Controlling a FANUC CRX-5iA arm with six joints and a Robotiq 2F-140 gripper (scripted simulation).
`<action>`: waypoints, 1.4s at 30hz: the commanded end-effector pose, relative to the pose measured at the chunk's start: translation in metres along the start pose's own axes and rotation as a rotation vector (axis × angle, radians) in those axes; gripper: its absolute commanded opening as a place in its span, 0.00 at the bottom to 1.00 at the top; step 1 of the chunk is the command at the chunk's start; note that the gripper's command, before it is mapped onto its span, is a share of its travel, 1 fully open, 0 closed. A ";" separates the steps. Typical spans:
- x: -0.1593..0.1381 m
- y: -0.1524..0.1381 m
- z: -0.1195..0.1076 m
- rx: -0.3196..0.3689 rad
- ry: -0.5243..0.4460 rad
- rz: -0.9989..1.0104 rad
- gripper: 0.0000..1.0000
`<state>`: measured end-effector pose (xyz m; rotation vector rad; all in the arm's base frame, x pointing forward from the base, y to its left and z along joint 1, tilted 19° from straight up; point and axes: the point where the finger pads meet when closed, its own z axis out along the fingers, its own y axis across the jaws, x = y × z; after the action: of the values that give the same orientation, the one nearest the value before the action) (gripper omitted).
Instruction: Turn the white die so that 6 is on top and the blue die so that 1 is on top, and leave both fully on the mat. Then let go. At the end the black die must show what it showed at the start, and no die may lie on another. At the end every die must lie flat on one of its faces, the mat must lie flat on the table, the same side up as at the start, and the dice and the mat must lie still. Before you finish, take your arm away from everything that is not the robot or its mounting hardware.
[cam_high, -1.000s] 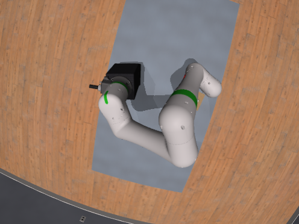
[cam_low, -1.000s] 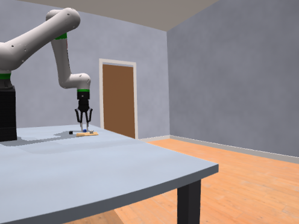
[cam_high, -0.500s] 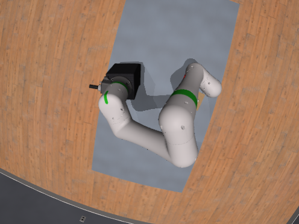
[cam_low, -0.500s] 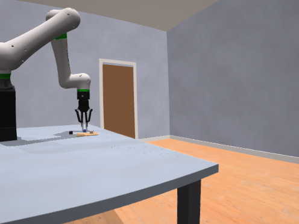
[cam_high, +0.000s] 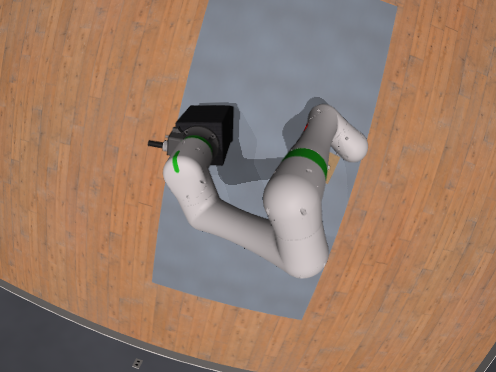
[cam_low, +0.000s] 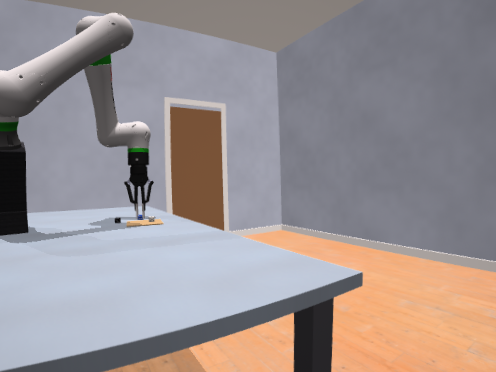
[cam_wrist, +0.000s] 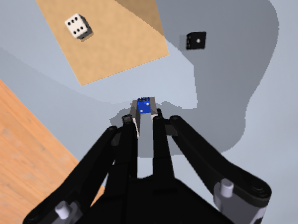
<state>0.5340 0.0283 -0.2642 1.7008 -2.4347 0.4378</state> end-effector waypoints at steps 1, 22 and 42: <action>0.000 0.000 0.000 0.000 0.000 0.000 0.09; 0.000 0.000 -0.015 0.000 0.000 0.000 0.09; 0.000 0.000 -0.100 0.000 0.000 0.000 0.09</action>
<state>0.5288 0.0594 -0.1706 1.7007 -2.4347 0.4377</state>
